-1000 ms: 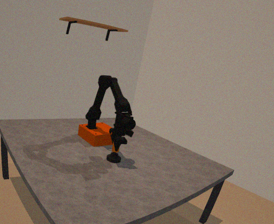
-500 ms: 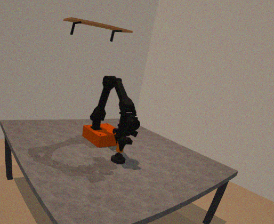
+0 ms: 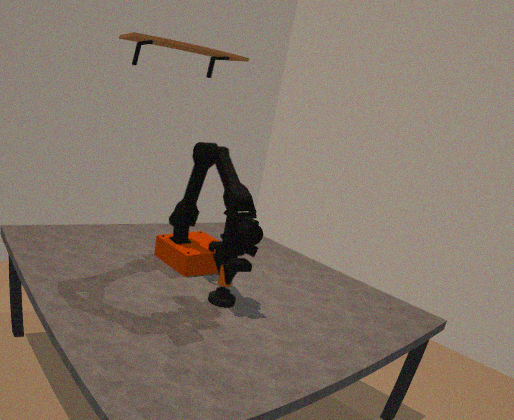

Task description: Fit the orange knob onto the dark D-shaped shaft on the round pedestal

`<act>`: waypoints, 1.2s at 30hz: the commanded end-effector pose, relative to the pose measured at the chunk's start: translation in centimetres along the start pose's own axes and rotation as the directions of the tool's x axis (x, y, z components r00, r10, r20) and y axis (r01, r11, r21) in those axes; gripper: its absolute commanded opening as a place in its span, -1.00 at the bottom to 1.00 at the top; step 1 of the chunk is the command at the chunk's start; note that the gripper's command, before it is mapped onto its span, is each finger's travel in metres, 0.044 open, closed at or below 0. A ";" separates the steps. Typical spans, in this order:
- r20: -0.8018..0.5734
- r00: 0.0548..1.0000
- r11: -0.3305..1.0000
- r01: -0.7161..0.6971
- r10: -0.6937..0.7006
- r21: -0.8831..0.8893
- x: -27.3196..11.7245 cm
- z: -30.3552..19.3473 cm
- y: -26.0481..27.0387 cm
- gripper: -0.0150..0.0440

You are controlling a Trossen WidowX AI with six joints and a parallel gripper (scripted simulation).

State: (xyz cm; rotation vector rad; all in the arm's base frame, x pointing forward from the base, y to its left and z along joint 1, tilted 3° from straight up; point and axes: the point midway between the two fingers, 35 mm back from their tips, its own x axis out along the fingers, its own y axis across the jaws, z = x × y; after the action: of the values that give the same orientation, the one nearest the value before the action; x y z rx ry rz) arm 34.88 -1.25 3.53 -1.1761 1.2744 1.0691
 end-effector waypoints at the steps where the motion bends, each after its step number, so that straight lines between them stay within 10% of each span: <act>1: -0.002 1.000 1.000 0.003 -0.003 -0.006 0.1 0.0 -0.1 -0.49; 36: -0.002 1.000 0.977 0.003 -0.003 -0.214 -0.1 0.0 -0.2 -0.49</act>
State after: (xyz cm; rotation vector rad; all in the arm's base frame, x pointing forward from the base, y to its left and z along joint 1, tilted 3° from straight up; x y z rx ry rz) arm 34.83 -1.24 3.71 -1.3061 1.1993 1.1976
